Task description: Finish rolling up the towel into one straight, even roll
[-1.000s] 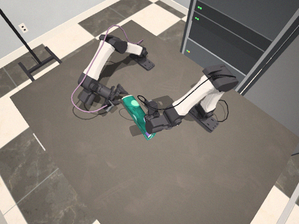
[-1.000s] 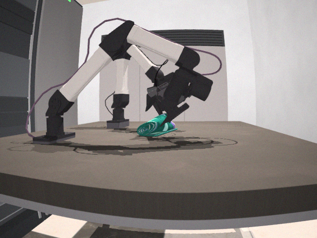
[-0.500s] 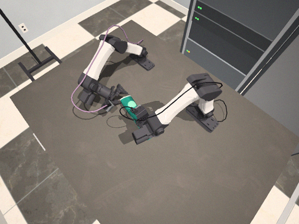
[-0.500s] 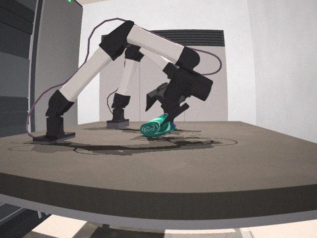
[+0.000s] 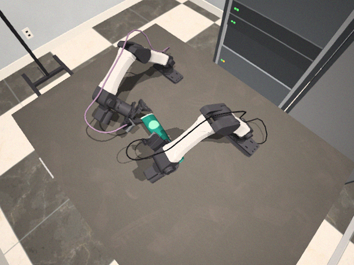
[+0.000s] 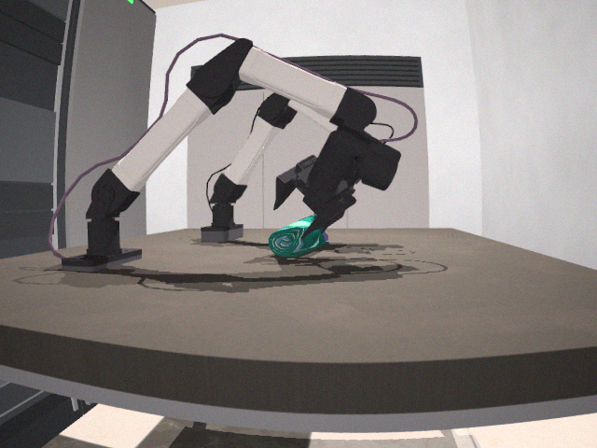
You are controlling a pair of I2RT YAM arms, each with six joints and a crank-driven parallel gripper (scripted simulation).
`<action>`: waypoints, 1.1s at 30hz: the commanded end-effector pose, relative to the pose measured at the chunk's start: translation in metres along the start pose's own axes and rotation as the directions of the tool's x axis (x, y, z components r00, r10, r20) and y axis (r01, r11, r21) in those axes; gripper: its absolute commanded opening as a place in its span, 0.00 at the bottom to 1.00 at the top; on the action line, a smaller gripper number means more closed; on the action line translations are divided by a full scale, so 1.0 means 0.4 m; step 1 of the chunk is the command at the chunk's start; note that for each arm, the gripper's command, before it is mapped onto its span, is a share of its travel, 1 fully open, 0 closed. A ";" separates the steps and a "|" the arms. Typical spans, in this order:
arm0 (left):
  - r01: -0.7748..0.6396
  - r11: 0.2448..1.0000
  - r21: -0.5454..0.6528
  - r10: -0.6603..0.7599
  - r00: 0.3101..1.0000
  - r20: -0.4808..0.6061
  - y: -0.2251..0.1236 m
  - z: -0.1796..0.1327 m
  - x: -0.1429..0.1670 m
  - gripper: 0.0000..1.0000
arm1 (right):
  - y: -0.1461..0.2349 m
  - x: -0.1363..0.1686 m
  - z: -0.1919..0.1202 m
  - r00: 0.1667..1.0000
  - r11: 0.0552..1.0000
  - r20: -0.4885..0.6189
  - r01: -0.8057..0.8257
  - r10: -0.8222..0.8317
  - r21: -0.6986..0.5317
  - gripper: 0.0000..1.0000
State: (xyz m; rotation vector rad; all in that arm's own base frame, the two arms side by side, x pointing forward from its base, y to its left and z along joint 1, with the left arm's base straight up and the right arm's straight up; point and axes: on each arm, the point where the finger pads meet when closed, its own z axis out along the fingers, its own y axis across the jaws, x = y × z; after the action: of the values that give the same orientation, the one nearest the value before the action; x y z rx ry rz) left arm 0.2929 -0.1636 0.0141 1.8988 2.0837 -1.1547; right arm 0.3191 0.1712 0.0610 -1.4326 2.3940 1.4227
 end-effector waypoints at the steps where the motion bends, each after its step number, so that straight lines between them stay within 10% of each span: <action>1: 0.112 0.979 0.171 -0.108 0.994 -0.035 -0.053 0.020 0.030 0.30 | 0.011 -0.018 -0.024 0.998 0.998 -0.045 0.036 -0.038 -0.056 0.85; 16: 0.153 0.964 0.217 -0.146 0.988 -0.047 -0.040 0.040 0.045 0.30 | 0.011 -0.018 -0.024 0.998 0.998 -0.045 0.036 -0.038 -0.056 0.85; 33: 0.153 0.964 0.217 -0.146 0.988 -0.047 -0.054 0.018 0.028 0.85 | 0.011 -0.018 -0.024 0.998 0.998 -0.045 0.036 -0.038 -0.056 0.85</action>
State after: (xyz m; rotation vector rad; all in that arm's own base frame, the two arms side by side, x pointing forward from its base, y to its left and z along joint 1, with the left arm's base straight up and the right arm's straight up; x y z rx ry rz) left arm 0.2696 -0.1589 0.0131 1.8830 2.2220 -1.4315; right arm 0.3191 0.1710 0.0610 -1.4317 2.3944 1.4227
